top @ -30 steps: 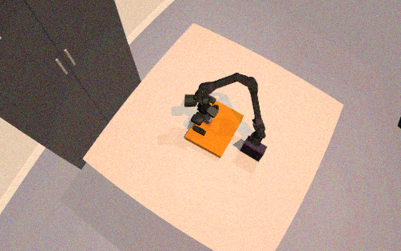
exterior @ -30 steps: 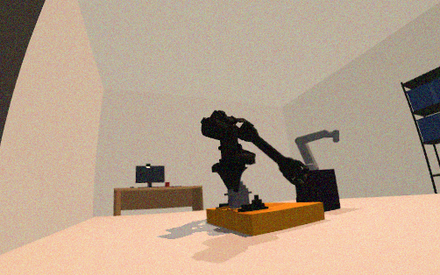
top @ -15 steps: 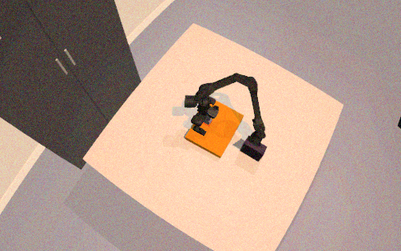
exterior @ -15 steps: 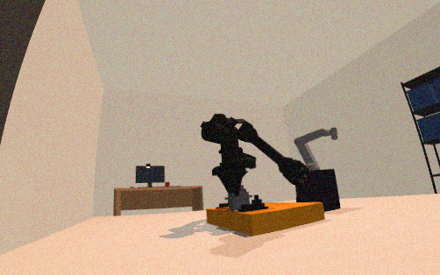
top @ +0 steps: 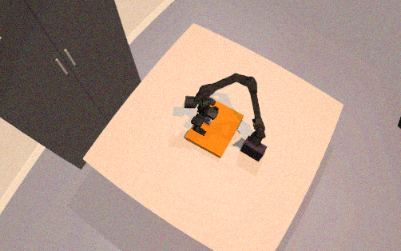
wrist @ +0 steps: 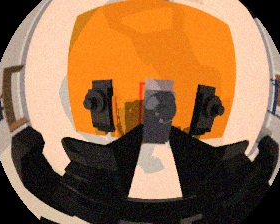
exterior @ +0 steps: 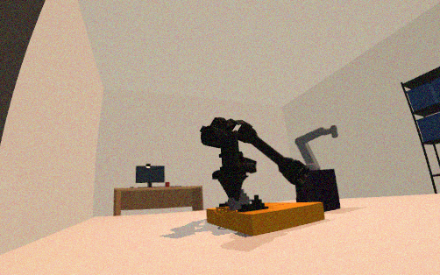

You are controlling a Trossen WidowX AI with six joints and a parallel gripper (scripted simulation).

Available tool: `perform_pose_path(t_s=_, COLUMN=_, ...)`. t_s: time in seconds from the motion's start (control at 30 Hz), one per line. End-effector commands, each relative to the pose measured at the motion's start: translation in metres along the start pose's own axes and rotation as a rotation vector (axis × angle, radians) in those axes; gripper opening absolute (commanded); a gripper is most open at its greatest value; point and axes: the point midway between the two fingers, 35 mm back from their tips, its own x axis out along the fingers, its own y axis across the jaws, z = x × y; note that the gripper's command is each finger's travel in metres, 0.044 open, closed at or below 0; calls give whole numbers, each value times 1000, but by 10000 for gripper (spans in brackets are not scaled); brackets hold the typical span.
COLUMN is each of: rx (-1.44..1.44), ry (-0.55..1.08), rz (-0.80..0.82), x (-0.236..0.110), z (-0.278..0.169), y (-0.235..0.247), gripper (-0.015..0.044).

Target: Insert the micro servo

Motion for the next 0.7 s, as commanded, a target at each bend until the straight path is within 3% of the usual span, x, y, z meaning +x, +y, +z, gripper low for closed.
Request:
perform_pose_path(t_s=0.0, rx=-6, ry=4, rz=6, x=4, z=0, y=0, gripper=0)
perform_pose_path(t_s=0.67, rx=-5, ry=4, rz=6, x=21, z=0, y=0, gripper=0)
